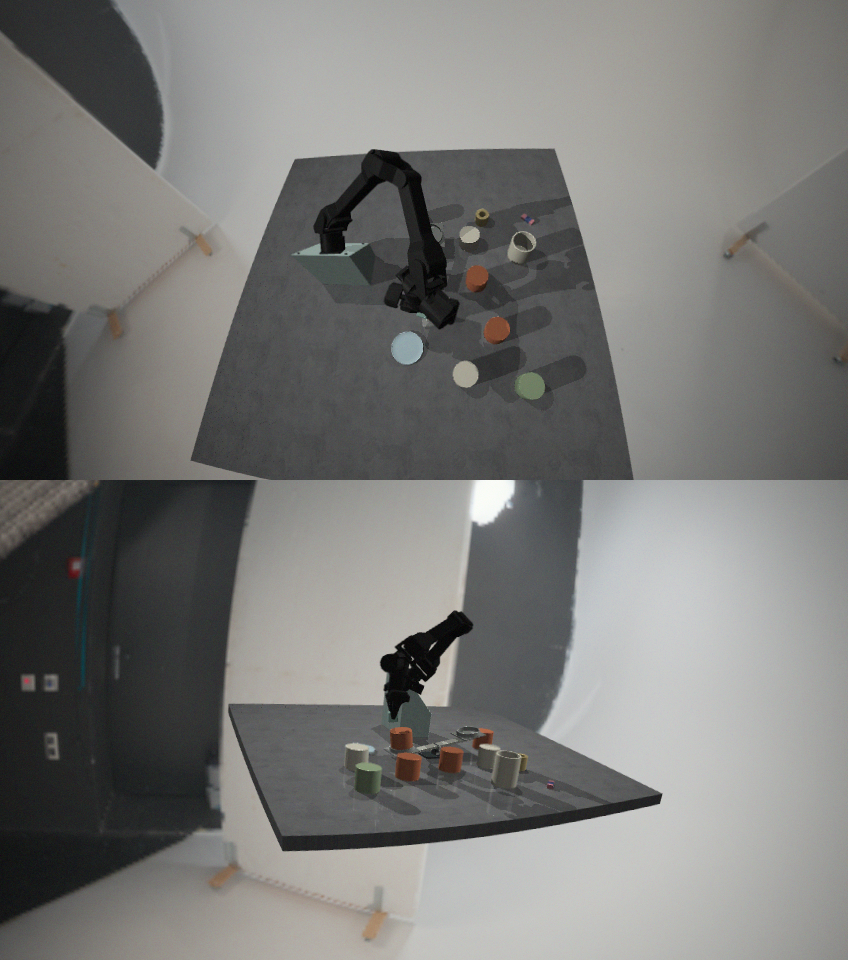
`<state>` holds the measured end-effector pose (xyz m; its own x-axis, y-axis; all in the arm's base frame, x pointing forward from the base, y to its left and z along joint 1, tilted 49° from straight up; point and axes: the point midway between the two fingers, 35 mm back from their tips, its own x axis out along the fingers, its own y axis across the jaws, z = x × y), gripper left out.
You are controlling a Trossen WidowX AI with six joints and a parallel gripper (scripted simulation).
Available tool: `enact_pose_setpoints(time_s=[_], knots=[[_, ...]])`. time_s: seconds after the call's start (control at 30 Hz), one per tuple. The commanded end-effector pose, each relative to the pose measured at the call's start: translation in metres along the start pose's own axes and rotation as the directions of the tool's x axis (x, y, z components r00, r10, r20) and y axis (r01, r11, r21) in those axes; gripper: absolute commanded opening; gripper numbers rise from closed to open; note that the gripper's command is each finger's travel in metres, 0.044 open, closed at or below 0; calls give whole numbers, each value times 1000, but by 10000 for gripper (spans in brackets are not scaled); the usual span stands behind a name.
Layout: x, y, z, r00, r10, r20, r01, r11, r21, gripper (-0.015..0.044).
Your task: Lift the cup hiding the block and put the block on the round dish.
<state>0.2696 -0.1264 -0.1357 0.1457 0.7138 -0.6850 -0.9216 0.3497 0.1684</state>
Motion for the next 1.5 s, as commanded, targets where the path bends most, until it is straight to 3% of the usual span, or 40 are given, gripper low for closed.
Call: enact_pose_setpoints(time_s=[0.0, 0.6, 0.8, 1.07, 1.47], knots=[[9, 5, -23, 1000, 4, 0, -4, 1000, -5, 0], [50, 37, -95, 1000, 15, 23, -15, 1000, -25, 0], [54, 37, -95, 1000, 15, 24, -15, 1000, -25, 0], [92, 38, -93, 1000, 16, 26, -15, 1000, -25, 0], [100, 38, -93, 1000, 16, 26, -15, 1000, -25, 0]])
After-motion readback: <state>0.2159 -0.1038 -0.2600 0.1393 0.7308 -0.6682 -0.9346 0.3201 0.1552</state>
